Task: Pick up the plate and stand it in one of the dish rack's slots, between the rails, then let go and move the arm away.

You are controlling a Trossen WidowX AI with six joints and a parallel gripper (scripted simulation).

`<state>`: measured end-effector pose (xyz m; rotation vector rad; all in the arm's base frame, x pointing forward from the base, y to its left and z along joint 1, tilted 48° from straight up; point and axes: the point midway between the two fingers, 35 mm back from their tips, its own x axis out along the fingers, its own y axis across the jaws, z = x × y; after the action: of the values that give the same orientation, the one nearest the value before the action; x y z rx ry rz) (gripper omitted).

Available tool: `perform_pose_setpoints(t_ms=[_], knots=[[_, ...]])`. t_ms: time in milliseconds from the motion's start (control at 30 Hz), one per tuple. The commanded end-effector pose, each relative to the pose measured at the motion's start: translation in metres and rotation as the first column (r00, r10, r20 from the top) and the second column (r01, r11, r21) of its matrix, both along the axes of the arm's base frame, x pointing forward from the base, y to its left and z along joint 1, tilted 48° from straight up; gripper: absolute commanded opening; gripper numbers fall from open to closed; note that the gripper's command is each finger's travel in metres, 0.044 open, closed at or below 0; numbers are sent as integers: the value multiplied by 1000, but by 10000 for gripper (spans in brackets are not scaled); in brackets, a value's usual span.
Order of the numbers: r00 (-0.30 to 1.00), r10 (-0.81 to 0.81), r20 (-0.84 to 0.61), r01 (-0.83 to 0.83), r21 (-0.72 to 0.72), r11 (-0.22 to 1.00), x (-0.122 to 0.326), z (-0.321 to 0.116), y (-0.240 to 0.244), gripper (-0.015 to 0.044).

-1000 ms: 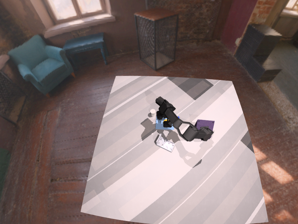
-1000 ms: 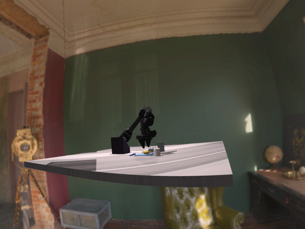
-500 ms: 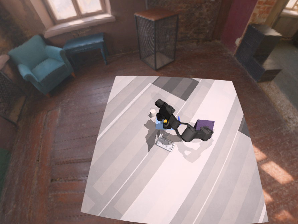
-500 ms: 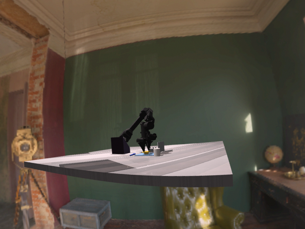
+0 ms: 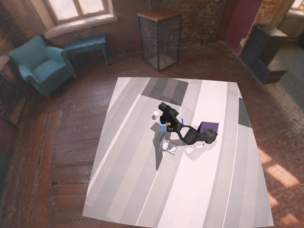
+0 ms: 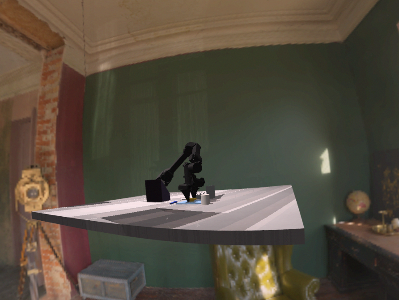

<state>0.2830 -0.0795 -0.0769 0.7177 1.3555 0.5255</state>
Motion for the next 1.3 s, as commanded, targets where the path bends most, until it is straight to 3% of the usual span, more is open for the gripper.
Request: perform_pose_setpoints(t_ms=[0,467,833,1267], knots=[[1000,-6,-2,6,4,1000,0,-1,1,347],[1000,-6,-2,6,4,1000,0,-1,1,274],[1000,-20,-12,20,-17,1000,-1,24,-31,0],[1000,-13,-10,13,-12,1000,-9,64,-78,0]])
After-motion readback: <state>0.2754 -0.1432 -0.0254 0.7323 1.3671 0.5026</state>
